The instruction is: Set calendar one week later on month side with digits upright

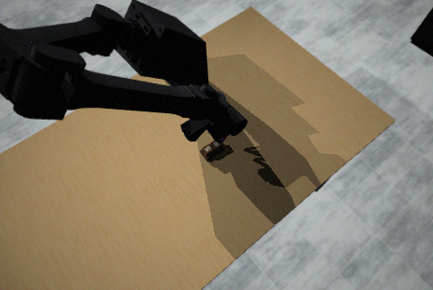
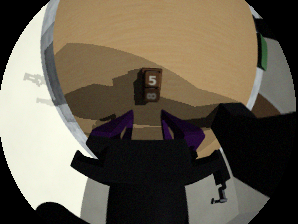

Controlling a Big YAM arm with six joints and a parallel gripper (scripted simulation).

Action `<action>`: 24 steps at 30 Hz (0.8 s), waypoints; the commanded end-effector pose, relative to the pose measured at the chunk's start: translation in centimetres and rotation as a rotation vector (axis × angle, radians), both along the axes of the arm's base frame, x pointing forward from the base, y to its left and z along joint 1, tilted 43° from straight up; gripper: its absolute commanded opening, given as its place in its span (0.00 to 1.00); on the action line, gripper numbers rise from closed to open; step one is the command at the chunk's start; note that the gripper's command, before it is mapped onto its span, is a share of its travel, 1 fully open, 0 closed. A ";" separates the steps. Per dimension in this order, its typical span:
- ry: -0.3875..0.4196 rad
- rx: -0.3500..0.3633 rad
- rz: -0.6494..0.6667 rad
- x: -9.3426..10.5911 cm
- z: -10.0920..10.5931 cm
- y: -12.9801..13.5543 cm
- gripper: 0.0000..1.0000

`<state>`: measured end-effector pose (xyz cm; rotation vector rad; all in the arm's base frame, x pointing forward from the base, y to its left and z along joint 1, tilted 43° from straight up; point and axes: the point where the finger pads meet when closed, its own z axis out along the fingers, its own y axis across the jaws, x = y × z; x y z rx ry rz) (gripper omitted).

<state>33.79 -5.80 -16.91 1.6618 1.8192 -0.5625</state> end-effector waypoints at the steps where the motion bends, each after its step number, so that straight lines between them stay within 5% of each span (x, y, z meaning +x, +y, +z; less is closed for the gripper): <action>1: -0.029 0.002 -0.022 0.2 1.3 1.2 0.45; 9: -0.001 -0.003 -0.032 -0.8 0.8 1.0 0.45; 10: -0.005 -0.002 -0.033 -0.7 1.0 1.1 1.00; 24: -0.007 -0.002 -0.034 -0.6 1.0 1.0 1.00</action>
